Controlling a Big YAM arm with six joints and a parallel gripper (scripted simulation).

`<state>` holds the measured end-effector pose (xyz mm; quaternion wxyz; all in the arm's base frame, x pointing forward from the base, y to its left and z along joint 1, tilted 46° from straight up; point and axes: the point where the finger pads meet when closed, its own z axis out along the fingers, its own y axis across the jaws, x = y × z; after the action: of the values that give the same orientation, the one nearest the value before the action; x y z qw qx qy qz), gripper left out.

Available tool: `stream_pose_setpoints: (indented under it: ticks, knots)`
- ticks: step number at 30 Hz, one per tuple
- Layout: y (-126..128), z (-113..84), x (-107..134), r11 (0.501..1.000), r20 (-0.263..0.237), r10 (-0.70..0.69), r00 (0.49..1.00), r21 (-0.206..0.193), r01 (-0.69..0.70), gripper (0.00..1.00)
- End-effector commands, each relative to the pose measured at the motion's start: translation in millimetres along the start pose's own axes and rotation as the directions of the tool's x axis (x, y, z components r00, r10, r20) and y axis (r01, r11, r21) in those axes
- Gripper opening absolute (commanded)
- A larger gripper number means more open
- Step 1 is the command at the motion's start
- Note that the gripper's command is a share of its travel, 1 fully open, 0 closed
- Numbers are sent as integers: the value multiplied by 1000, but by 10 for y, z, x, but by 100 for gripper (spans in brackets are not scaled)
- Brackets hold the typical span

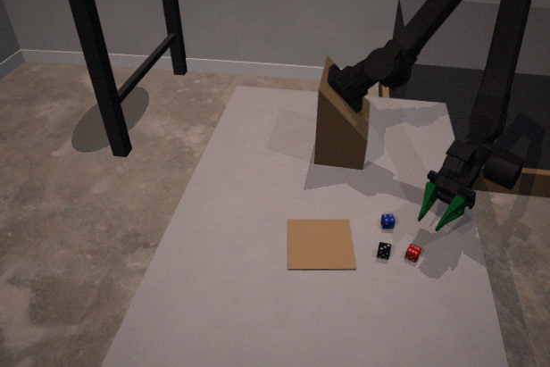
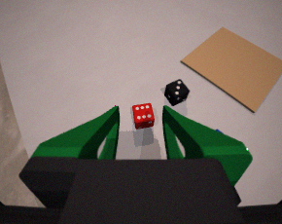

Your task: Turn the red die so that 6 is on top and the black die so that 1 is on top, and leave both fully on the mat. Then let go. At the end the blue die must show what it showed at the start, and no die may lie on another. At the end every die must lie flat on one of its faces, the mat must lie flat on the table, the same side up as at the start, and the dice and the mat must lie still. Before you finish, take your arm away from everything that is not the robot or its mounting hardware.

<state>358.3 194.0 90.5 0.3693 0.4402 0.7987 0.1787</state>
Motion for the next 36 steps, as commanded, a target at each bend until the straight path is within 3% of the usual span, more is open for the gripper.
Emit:
stream_pose_setpoints:
  ticks: [1,6,9,13,15,18,21,22,25,28,30,33,36]
  knots:
    - [-14,-67,-199,1000,16,-10,1000,6,10,40]
    - [36,-104,-262,1000,17,-6,1000,-1,6,40]
    - [-24,-48,-206,1000,8,-22,1000,20,22,40]
    - [47,-98,-272,1000,-4,-5,1000,-2,5,40]
    - [68,-91,-295,1000,-44,-4,999,-5,4,40]
    - [167,-84,-369,1000,-147,-2,989,-22,-2,40]
    - [187,-51,-457,1000,-296,-8,955,-27,0,40]
    - [119,35,-443,1000,-359,-9,933,-3,9,40]
    - [142,60,-545,1000,-532,-7,847,-16,-1,40]
    - [141,117,-657,1000,-690,-7,724,-19,-8,40]
    - [141,117,-657,1000,-690,-7,724,-19,-8,40]
    - [131,170,-742,1000,-807,-8,591,-18,-12,40]
    - [126,195,-780,1000,-855,-8,519,-18,-13,40]
